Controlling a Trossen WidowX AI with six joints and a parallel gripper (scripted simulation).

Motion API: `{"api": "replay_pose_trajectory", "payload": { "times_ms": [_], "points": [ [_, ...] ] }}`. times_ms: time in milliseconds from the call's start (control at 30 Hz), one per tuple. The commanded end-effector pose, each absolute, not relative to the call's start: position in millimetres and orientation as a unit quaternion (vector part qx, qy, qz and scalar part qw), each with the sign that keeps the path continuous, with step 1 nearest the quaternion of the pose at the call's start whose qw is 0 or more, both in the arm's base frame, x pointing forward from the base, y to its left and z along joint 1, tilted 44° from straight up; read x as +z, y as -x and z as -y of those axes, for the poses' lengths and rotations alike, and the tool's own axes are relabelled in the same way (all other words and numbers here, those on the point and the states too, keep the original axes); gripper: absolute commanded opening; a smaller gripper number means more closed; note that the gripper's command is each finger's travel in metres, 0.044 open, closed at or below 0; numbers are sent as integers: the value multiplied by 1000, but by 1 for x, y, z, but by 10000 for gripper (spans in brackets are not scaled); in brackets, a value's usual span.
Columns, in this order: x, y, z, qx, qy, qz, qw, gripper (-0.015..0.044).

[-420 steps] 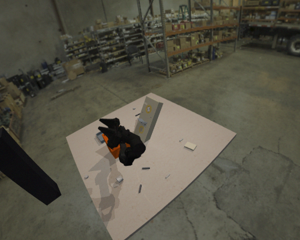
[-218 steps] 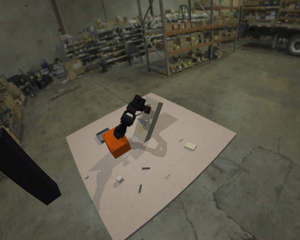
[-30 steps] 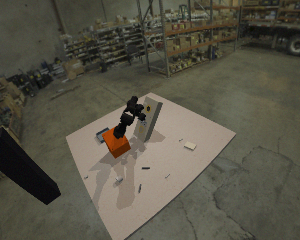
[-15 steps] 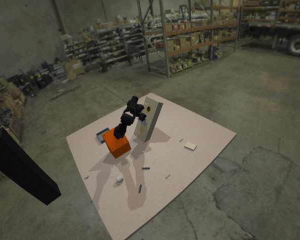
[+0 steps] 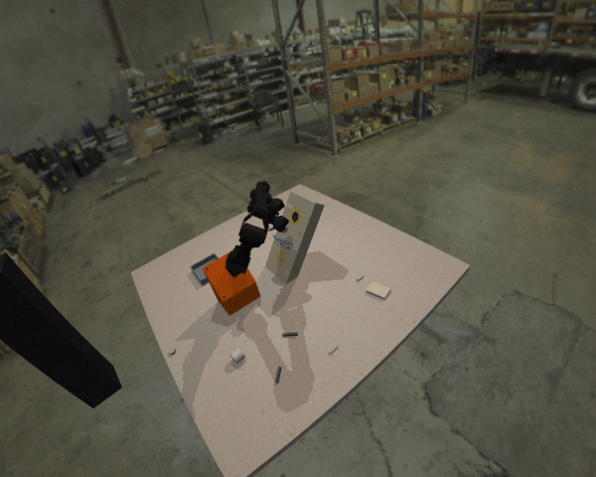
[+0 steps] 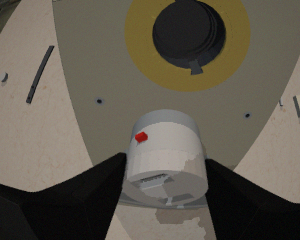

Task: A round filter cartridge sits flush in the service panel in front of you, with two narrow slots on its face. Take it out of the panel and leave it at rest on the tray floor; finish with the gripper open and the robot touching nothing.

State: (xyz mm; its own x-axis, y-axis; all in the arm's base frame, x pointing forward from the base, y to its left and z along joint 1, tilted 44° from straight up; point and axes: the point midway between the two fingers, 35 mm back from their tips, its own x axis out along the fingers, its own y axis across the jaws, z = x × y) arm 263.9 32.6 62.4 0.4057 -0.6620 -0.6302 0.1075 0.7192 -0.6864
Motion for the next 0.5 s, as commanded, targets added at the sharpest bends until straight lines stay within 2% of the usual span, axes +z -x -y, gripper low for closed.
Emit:
{"api": "replay_pose_trajectory", "payload": {
  "times_ms": [0,300,467],
  "points": [
    [74,-261,-46,-242,279,-485,792,0],
    [105,-242,-72,-246,283,-482,792,0],
    [95,-246,-82,-245,282,-483,792,0]
  ]
}}
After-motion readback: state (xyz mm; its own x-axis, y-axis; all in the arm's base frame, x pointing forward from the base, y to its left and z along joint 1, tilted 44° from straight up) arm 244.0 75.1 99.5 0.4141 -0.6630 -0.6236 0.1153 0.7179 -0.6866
